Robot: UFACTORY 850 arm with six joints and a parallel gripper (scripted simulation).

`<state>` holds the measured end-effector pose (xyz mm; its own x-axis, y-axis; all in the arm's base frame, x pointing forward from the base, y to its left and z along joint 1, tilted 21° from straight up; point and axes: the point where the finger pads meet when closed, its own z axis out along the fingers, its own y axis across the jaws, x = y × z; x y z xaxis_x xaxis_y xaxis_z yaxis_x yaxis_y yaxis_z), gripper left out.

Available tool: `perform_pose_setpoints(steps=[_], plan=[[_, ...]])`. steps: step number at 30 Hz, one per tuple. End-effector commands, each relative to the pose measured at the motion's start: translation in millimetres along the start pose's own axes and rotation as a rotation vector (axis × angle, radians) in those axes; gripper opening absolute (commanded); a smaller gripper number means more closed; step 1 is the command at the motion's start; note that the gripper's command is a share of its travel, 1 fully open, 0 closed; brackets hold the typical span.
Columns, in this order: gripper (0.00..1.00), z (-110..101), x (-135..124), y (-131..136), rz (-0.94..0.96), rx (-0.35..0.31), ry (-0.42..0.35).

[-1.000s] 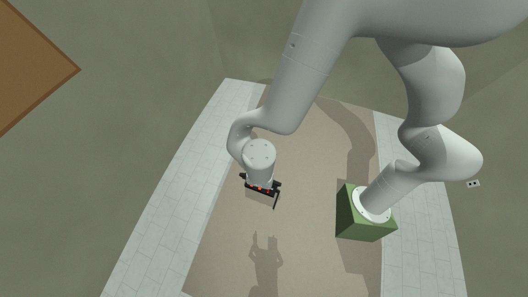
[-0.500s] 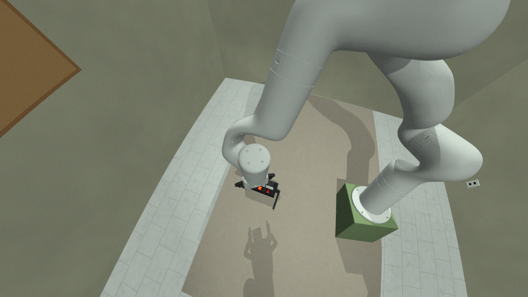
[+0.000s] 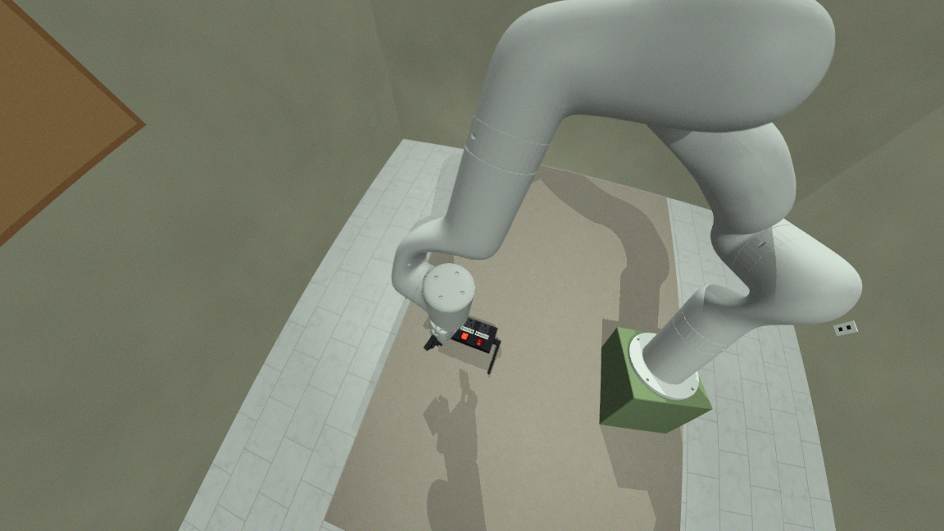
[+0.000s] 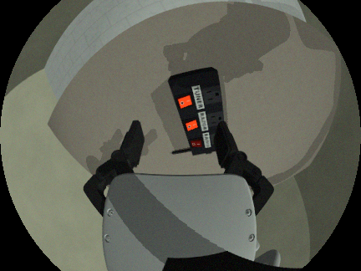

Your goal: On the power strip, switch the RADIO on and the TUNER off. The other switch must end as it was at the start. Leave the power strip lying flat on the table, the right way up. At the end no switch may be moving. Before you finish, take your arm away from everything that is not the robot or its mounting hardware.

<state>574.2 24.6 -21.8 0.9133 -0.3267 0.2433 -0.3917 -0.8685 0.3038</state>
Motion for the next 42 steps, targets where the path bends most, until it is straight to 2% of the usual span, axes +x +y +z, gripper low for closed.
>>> perform_pose_setpoints(steps=[1,42], plan=[[0.0,2.2,2.8,-1.1,-0.266,-0.01,-0.08],[0.0,2.6,2.8,-1.1,-0.301,-0.012,-0.09]])
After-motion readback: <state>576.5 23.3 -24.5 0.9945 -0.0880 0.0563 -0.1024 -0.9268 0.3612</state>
